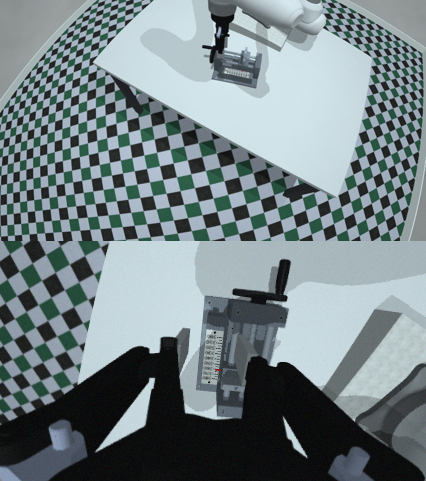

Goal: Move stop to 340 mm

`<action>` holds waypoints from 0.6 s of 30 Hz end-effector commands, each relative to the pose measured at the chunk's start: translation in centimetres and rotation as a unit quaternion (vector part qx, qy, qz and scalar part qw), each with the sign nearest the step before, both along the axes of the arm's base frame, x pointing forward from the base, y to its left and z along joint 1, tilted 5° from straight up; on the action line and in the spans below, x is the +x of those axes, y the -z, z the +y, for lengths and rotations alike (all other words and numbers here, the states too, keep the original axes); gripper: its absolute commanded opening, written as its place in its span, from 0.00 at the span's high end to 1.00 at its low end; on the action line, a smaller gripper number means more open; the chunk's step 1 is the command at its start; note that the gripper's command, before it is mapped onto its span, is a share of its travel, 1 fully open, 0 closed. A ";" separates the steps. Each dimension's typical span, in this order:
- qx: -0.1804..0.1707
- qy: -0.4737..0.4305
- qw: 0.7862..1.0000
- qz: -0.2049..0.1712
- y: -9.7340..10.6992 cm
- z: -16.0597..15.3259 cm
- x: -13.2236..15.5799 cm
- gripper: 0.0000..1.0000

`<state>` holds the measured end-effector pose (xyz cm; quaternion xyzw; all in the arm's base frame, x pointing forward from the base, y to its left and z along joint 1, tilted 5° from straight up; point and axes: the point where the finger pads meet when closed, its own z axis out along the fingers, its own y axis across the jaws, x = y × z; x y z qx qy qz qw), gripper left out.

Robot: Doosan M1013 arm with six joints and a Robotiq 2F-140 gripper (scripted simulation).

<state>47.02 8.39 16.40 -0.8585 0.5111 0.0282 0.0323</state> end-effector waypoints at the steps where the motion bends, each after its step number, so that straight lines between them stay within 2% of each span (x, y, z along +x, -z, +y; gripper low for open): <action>1: 0.000 -0.004 1.000 0.001 0.1 0.5 0.0 0.67; 3: 0.000 -0.004 1.000 0.001 0.3 0.5 0.0 0.67; 9: 0.000 -0.004 1.000 0.001 3.3 0.8 0.0 0.67; 18: 0.000 -0.004 1.000 0.001 3.4 0.8 0.0 0.67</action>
